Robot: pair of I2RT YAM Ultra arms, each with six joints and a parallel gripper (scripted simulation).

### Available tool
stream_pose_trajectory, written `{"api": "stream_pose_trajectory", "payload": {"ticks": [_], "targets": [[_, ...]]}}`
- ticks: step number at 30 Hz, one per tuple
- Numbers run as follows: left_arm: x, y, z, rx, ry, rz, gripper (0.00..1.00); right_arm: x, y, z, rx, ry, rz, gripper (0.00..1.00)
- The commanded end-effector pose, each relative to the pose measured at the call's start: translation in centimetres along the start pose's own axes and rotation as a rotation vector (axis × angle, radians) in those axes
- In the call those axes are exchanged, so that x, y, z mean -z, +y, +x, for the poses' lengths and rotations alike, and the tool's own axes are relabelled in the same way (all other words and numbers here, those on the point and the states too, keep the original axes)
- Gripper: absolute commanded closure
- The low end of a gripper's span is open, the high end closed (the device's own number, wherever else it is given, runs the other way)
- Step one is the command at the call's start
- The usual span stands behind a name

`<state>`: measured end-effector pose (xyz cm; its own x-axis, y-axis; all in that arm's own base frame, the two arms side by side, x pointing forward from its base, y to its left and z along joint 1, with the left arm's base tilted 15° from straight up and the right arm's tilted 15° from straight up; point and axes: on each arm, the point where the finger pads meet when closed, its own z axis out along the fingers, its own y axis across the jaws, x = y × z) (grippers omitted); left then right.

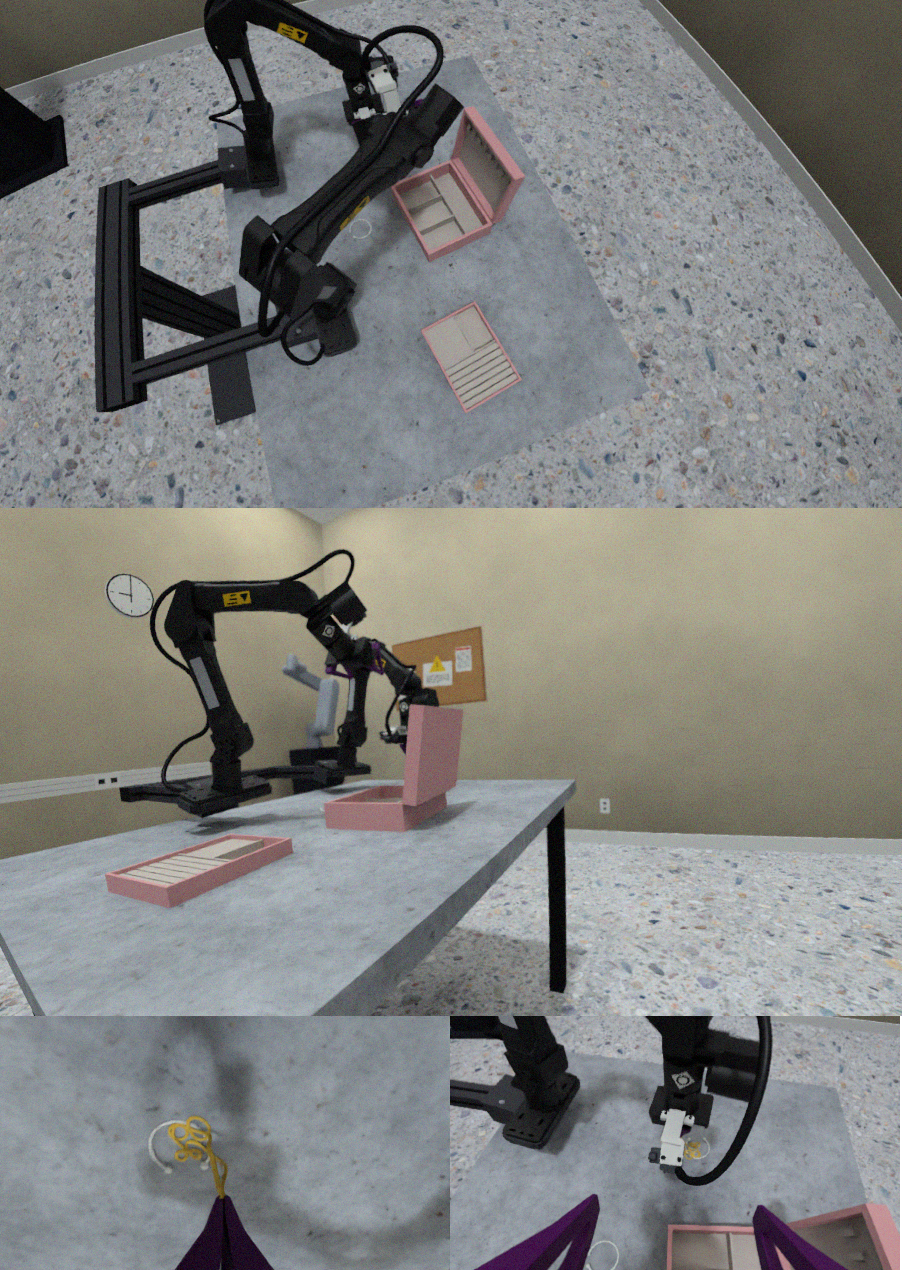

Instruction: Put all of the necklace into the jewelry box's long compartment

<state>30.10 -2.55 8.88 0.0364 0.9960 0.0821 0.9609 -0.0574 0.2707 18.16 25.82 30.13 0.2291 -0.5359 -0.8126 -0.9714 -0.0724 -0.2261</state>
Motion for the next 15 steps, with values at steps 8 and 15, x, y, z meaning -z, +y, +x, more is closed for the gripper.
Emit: {"api": "stream_pose_trajectory", "payload": {"ticks": [8, 15], "targets": [[8.8, 0.1, -0.2, 0.004, -0.008, -0.012, 1.0, -0.5, 0.0, 0.7, -0.01, 0.013, -0.011, 0.0], [12.4, 0.0, -0.1, 0.004, -0.009, -0.013, 1.0, -0.5, 0.0, 0.7, -0.01, 0.013, -0.011, 0.0]]}}
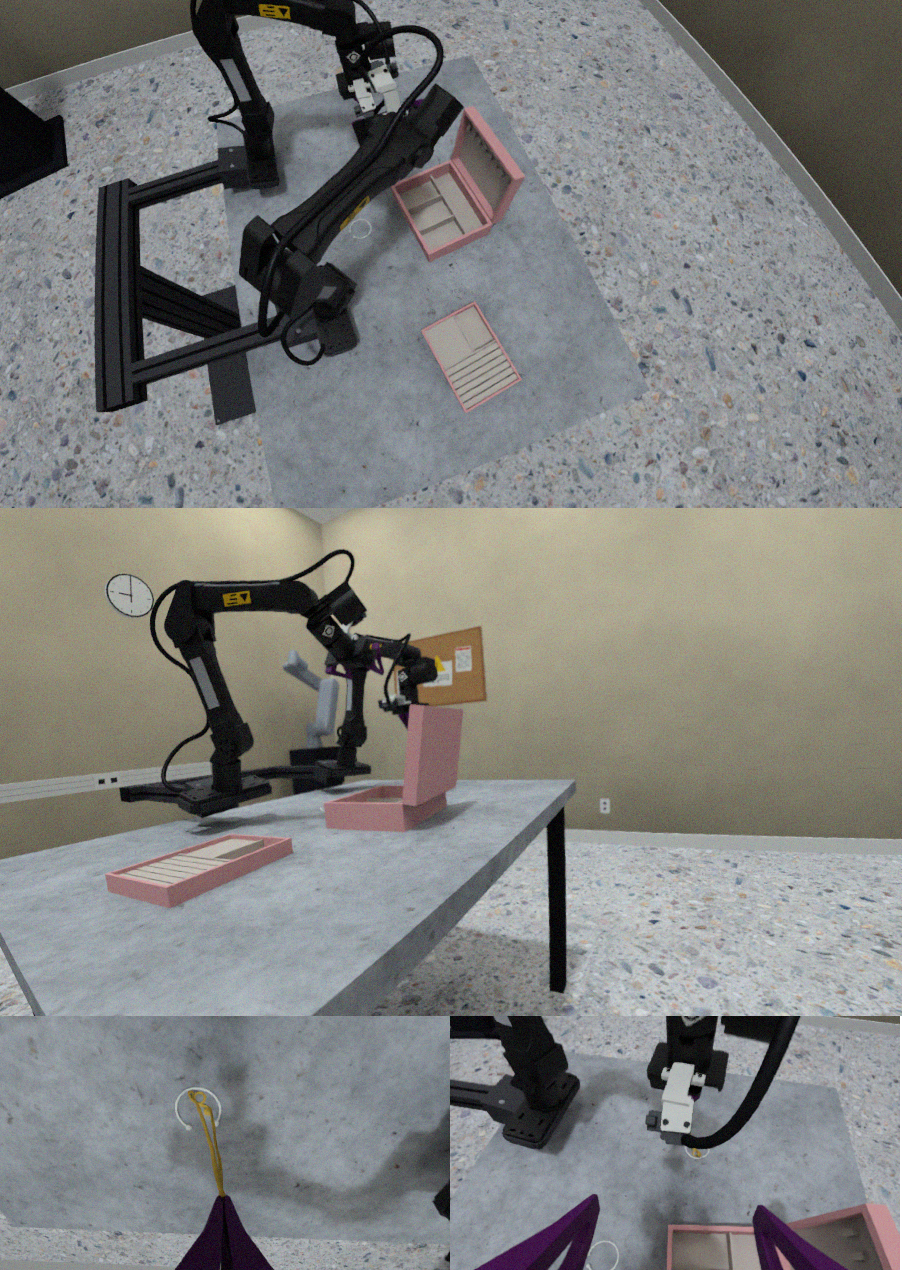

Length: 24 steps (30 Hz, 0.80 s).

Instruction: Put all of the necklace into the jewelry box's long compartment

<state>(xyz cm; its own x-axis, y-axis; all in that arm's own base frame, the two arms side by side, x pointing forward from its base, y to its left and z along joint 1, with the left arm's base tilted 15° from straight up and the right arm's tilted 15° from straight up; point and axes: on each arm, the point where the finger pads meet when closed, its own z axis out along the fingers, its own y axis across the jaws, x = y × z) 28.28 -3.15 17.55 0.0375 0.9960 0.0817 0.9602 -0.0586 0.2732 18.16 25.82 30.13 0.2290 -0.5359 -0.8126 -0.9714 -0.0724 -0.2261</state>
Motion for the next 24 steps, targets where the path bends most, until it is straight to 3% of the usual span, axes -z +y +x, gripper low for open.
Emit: {"api": "stream_pose_trajectory", "payload": {"ticks": [1, 14, 24], "targets": [[4.1, -0.6, -0.1, 0.006, -0.007, -0.013, 1.0, -0.5, 0.0, 0.7, -0.01, 0.013, -0.011, 0.0], [6.3, -0.4, -0.3, 0.002, -0.006, 0.023, 1.0, -0.5, 0.0, 0.7, -0.01, 0.013, -0.011, 0.0], [6.5, 0.3, -0.6, 0.023, 0.005, -0.019, 1.0, 2.0, 1.7, -0.1, -0.044, 0.143, 0.116, 0.0]]}}
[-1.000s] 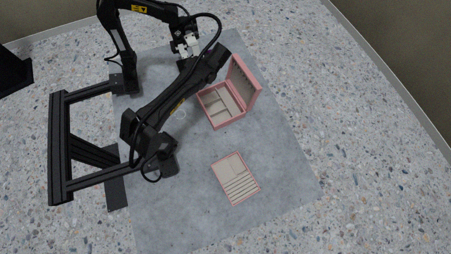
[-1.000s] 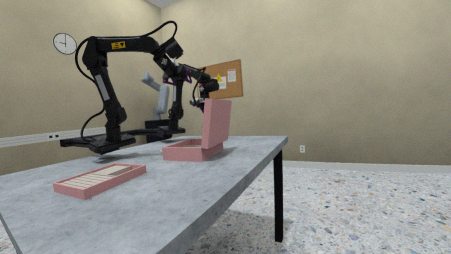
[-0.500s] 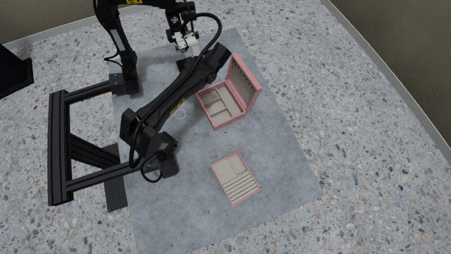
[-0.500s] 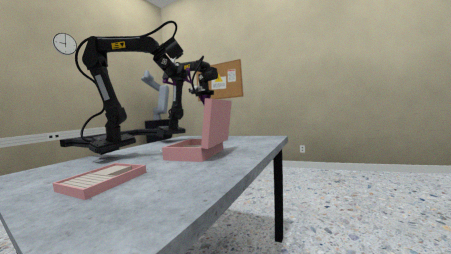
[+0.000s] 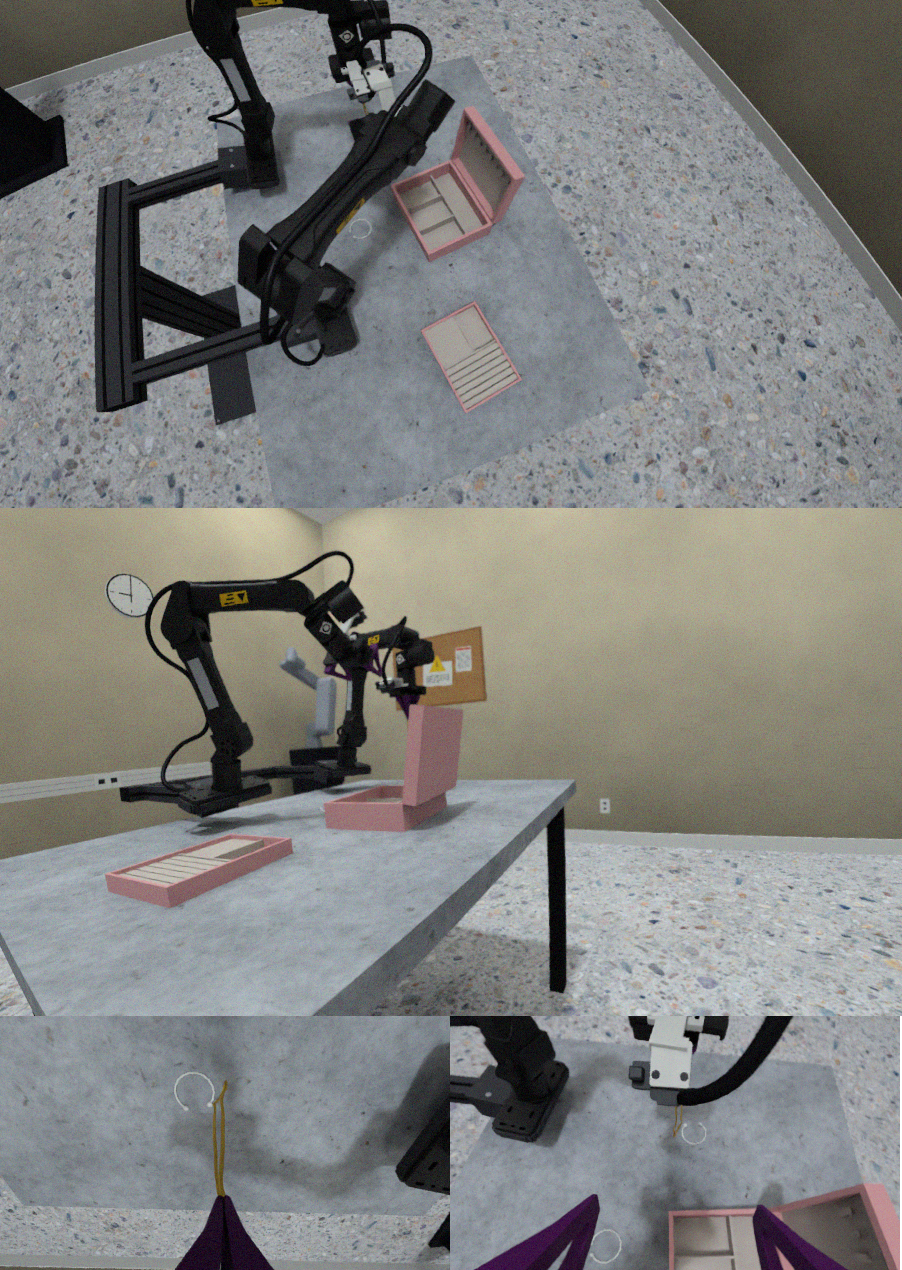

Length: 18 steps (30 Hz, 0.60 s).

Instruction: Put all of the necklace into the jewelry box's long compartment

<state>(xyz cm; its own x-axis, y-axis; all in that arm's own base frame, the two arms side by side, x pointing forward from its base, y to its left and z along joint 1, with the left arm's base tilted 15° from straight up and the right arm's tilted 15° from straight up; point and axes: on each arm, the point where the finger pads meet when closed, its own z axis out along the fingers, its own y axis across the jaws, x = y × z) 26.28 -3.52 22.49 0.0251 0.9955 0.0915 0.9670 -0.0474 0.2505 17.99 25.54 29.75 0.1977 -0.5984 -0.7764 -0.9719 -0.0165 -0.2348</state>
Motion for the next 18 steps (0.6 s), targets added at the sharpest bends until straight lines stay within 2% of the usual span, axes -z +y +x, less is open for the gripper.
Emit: {"api": "stream_pose_trajectory", "payload": {"ticks": [1, 4, 9, 18], "targets": [[1.3, 1.0, -0.6, 0.016, -0.007, -0.048, 1.0, 2.5, 1.7, -0.3, -0.025, 0.091, 0.09, 0.0], [1.3, 1.1, -0.8, 0.019, -0.006, -0.053, 1.0, 3.1, 2.1, -0.3, -0.03, 0.112, 0.119, 0.0], [1.5, 2.0, -1.5, 0.032, -0.004, -0.09, 1.0, 7.3, 4.0, -0.1, -0.051, 0.171, 0.285, 0.0], [2.0, 3.4, -3.4, 0.059, 0.005, -0.159, 1.0, 13.8, 6.1, -0.9, -0.039, 0.02, 0.429, 0.0]]}}
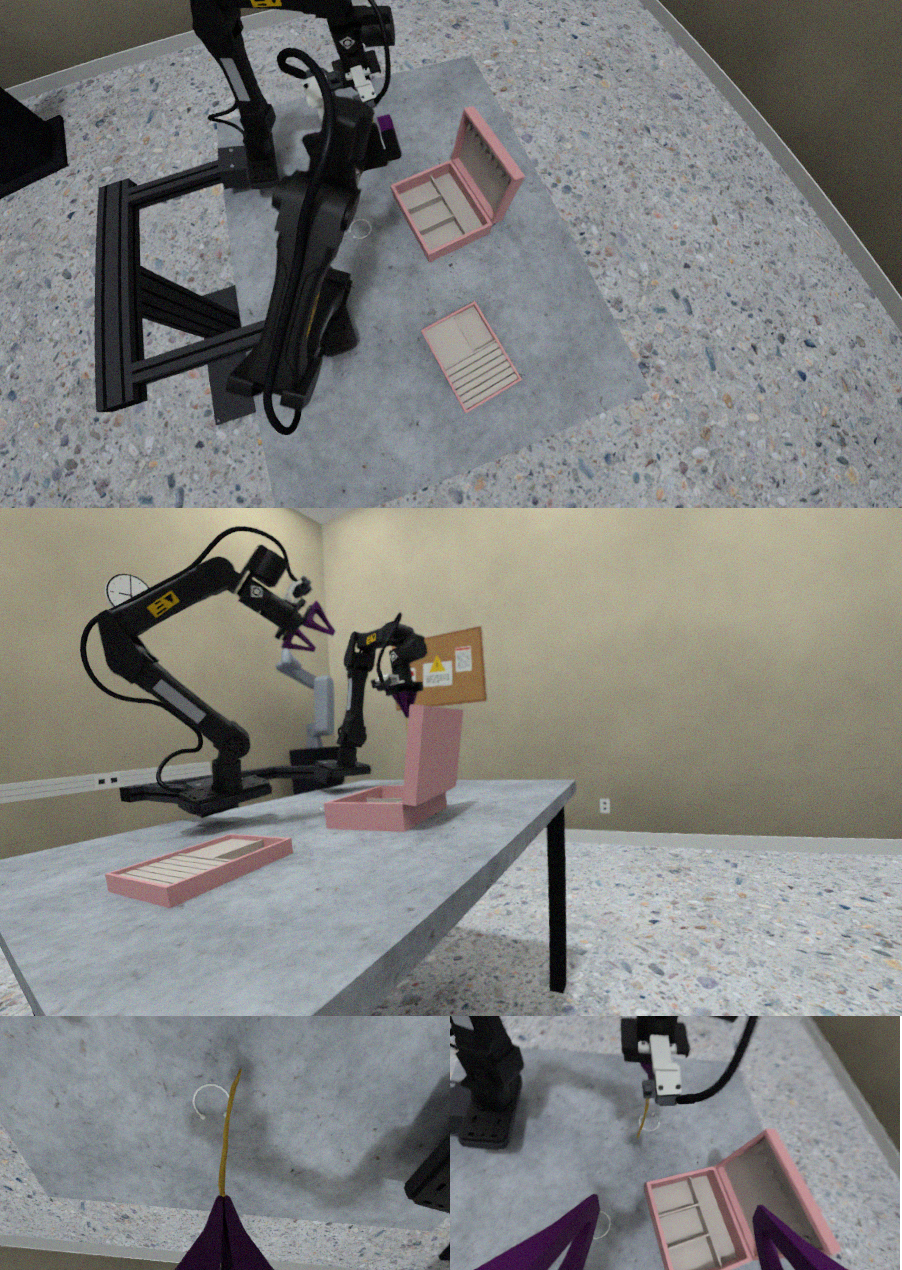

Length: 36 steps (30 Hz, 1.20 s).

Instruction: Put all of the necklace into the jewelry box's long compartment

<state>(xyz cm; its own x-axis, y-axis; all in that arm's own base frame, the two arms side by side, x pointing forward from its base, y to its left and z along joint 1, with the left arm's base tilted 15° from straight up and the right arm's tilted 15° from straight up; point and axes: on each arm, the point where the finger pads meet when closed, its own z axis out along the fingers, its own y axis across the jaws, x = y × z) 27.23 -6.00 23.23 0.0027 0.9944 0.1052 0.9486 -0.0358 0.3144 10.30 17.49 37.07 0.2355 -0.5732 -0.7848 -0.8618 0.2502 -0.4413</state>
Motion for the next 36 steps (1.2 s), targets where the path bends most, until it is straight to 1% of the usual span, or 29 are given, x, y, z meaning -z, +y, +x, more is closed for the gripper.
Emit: {"api": "stream_pose_trajectory", "payload": {"ticks": [1, 3, 5, 9, 18, 20, 22, 29, 35, 36], "targets": [[1.3, 2.4, -1.2, 0.046, -0.013, -0.102, 1.0, 2.7, -0.6, 1.4, -0.061, 0.048, 0.085, 0.0], [1.3, 2.4, -1.2, 0.046, -0.013, -0.102, 1.0, 2.7, -0.6, 1.4, -0.061, 0.048, 0.085, 0.0], [1.5, 2.8, -1.7, 0.054, -0.011, -0.125, 1.0, 4.3, -1.1, 1.3, -0.078, 0.002, 0.116, 0.0], [1.8, 3.7, -2.7, 0.066, -0.005, -0.162, 1.0, 5.8, -1.6, 1.2, -0.1, -0.046, 0.153, 0.0], [2.7, 5.9, -5.6, 0.092, 0.01, -0.269, 1.0, 8.7, -2.5, 1.9, -0.158, -0.112, 0.23, 0.0], [2.7, 5.9, -5.6, 0.092, 0.01, -0.269, 1.0, 8.7, -2.5, 1.9, -0.158, -0.112, 0.23, 0.0], [2.9, 6.5, -6.5, 0.097, 0.014, -0.298, 1.0, 9.6, -2.8, 2.4, -0.182, -0.133, 0.243, 0.0], [3.9, 9.2, -10.7, 0.117, 0.024, -0.425, 1.0, 11.8, -4.5, 4.5, -0.259, -0.197, 0.262, 0.0], [5.4, 11.8, -15.6, 0.144, 0.026, -0.57, 1.0, 12.7, -7.1, 7.2, -0.338, -0.24, 0.273, 0.0], [5.4, 11.8, -15.6, 0.144, 0.026, -0.57, 1.0, 12.7, -7.1, 7.2, -0.338, -0.24, 0.273, 0.0]]}}
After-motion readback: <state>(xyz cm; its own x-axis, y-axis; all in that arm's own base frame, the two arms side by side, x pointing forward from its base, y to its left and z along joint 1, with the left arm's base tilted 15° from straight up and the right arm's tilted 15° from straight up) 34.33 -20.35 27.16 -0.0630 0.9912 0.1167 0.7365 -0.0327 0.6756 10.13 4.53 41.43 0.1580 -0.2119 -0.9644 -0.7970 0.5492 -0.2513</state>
